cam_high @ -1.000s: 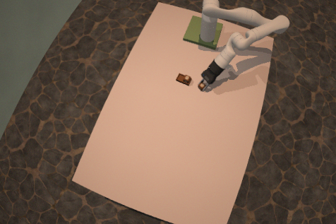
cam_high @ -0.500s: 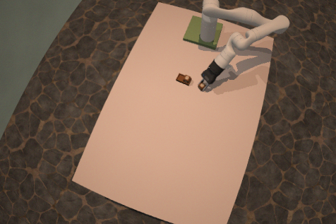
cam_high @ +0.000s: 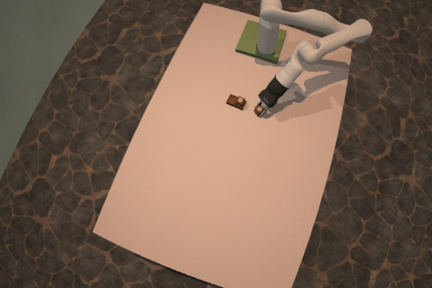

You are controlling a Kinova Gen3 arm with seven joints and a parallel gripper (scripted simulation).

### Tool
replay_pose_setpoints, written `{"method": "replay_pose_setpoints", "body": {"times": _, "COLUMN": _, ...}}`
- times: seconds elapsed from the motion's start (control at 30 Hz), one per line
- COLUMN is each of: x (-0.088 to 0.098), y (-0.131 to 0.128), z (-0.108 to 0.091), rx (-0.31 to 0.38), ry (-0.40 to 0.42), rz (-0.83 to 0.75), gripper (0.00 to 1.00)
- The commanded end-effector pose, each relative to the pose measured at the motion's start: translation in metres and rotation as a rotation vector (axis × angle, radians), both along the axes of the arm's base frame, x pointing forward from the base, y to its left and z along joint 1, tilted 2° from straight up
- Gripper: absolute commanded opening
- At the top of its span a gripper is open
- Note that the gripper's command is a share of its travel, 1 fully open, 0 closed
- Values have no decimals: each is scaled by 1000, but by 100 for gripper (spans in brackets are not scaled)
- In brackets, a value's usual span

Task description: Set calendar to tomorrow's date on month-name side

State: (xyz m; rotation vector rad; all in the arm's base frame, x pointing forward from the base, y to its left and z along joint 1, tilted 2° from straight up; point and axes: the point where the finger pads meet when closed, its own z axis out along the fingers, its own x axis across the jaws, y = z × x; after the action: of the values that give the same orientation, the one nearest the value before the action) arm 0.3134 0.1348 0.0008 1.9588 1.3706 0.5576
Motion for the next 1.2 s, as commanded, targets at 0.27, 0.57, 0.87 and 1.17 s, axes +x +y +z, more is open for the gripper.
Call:
{"method": "replay_pose_setpoints", "body": {"times": 0.27, "x": -1, "y": 3, "z": 39, "rx": -1, "ry": -20, "rz": -8, "gripper": 60}}
{"method": "replay_pose_setpoints", "body": {"times": 0.57, "x": -1, "y": 4, "z": 63, "rx": 6, "ry": -6, "rz": -3, "gripper": 60}}
{"method": "replay_pose_setpoints", "body": {"times": 0.87, "x": -1, "y": 4, "z": 66, "rx": 10, "ry": 6, "rz": 0, "gripper": 60}}
{"method": "replay_pose_setpoints", "body": {"times": 1.17, "x": -1, "y": 4, "z": 66, "rx": 11, "ry": 11, "rz": -1, "gripper": 60}}
